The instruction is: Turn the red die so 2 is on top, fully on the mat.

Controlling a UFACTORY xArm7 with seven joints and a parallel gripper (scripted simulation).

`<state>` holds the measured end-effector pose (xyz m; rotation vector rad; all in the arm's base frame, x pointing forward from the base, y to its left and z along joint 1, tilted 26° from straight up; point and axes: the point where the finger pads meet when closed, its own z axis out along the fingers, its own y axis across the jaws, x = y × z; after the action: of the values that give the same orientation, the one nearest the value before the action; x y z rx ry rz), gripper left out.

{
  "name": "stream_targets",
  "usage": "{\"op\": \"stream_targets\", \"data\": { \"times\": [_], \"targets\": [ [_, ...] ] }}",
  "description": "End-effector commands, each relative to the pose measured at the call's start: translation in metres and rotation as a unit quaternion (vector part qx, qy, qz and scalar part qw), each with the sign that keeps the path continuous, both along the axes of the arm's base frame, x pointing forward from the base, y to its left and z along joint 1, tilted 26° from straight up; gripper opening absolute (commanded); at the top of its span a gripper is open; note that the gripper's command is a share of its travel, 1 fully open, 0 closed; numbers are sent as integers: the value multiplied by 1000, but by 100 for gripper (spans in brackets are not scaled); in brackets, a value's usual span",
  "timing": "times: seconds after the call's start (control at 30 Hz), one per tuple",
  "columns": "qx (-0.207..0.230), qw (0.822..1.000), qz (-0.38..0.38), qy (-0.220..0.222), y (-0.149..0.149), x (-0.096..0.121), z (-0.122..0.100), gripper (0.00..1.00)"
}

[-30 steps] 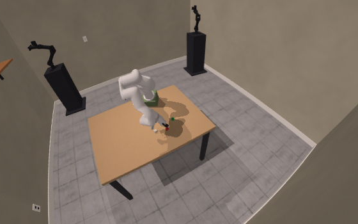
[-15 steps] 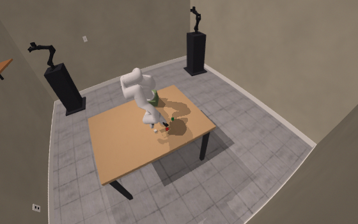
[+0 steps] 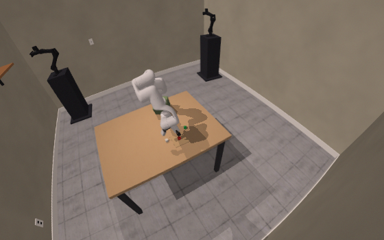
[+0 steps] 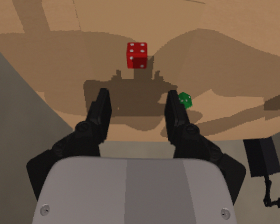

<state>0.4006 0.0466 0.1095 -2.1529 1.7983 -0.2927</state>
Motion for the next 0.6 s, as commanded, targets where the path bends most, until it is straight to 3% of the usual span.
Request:
{"op": "stream_targets", "data": {
  "times": [0.0,0.57],
  "targets": [
    [-14,1000,-5,-4,2,3,3,63],
    [-21,1000,-8,3,5,-2,1,63]
  ]
}}
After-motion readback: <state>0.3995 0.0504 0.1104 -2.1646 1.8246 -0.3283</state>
